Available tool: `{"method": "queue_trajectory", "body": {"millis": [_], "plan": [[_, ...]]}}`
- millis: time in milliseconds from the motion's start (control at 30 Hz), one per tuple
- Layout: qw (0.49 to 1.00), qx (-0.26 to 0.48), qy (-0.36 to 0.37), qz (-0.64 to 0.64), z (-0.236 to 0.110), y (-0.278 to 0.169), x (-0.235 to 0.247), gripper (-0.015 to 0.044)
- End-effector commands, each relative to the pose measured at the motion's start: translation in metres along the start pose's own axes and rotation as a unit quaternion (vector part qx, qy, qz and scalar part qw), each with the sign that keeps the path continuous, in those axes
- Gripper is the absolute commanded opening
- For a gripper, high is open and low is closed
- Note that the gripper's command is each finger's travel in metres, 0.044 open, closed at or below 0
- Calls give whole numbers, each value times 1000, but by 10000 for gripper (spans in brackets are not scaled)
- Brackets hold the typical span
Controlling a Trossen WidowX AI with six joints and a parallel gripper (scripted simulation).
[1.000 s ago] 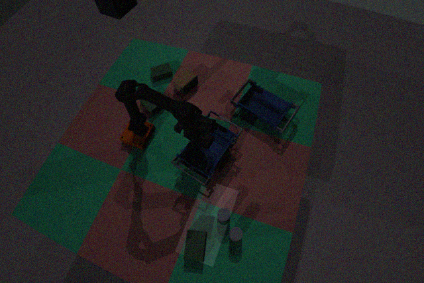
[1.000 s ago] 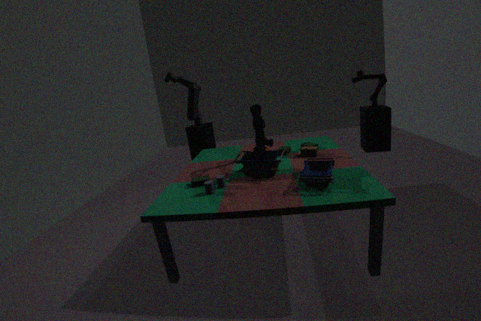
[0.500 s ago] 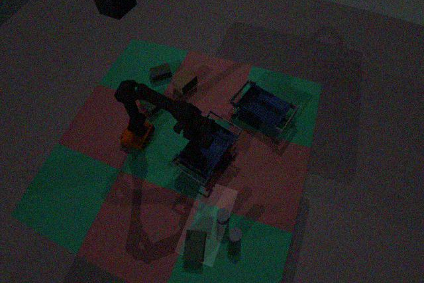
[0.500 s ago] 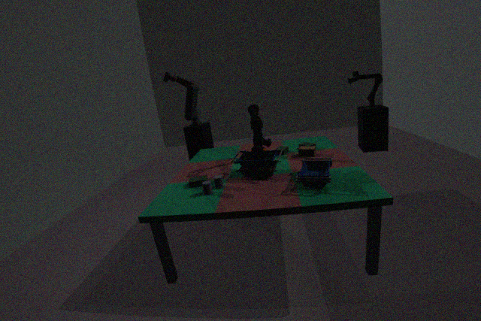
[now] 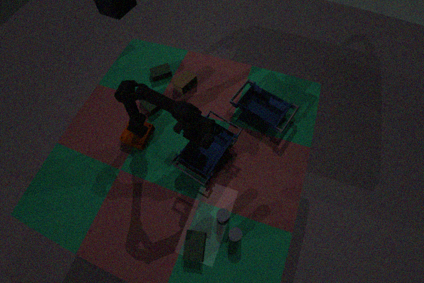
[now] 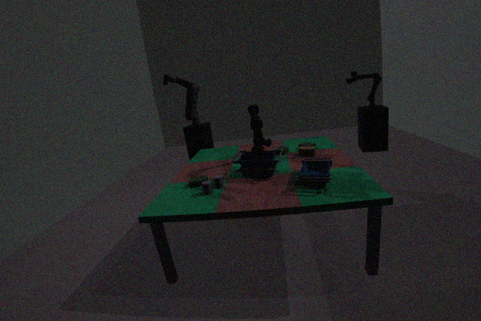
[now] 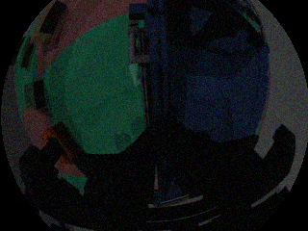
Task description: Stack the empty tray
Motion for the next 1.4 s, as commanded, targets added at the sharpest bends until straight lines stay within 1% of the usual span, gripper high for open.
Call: {"method": "queue_trajectory", "body": {"millis": [0, 767, 1067, 1367], "plan": [[1000, 0, 23, 1, 8, 0, 8, 103], [1000, 0, 23, 1, 8, 0, 8, 440], [1000, 1, 20, 0, 2, 0, 5, 440], [1000, 0, 21, 1, -42, 0, -2, 440]]}}
Point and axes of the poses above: the point midway between the two fingers, 35 mm back from their tips, its own z axis out along the fingers, its own x axis across the jaws, y = z × x, the point moved 5 cm from there along -z, back along the fingers, and after that the axes turned 6 degrees about -z, right-handed, at the moved point
